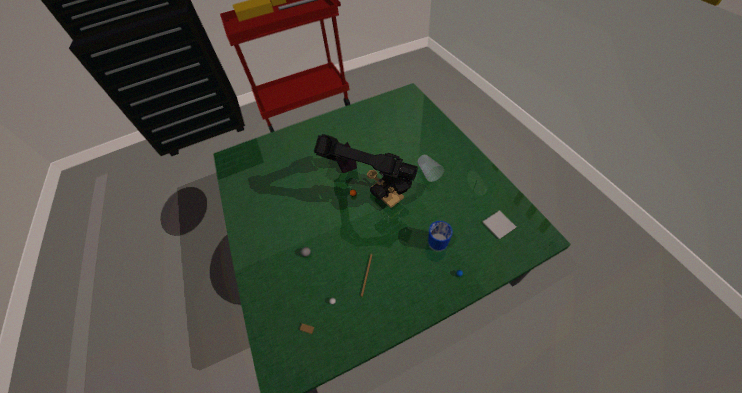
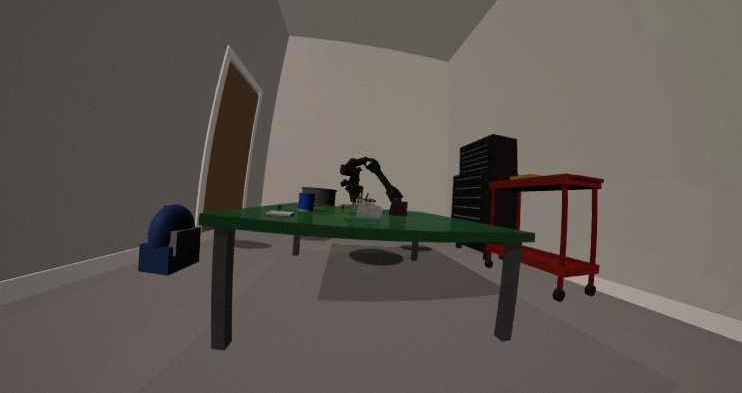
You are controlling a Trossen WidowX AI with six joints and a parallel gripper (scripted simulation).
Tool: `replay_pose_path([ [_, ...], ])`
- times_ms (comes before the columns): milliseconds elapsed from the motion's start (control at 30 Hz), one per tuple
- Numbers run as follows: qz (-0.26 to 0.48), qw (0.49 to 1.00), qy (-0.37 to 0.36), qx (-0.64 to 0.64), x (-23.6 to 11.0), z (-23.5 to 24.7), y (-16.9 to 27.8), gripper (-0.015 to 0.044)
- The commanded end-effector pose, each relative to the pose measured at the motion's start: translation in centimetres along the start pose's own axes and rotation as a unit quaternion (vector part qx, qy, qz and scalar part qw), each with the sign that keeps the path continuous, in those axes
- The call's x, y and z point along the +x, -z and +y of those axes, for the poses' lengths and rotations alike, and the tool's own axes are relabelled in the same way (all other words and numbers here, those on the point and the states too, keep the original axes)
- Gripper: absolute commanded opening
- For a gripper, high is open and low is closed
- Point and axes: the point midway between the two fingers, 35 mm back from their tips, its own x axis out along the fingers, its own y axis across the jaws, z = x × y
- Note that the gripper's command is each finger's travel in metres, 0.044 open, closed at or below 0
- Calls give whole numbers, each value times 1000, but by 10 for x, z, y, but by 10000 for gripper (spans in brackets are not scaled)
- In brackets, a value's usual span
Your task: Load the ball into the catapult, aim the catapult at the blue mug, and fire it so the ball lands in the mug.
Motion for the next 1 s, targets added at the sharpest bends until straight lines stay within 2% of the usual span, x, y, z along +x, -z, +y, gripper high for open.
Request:
replay_pose_path([
  [0, -2, 1000, 1, -4, 6, 0, 0, 0],
  [700, -1, 1000, 3, -3, 40, -2, 0, 0],
  [900, -1, 1000, 0, 2, 35, -2, 0, 0],
  [967, -1, 1000, 0, 2, 35, -2, 0, 52],
])
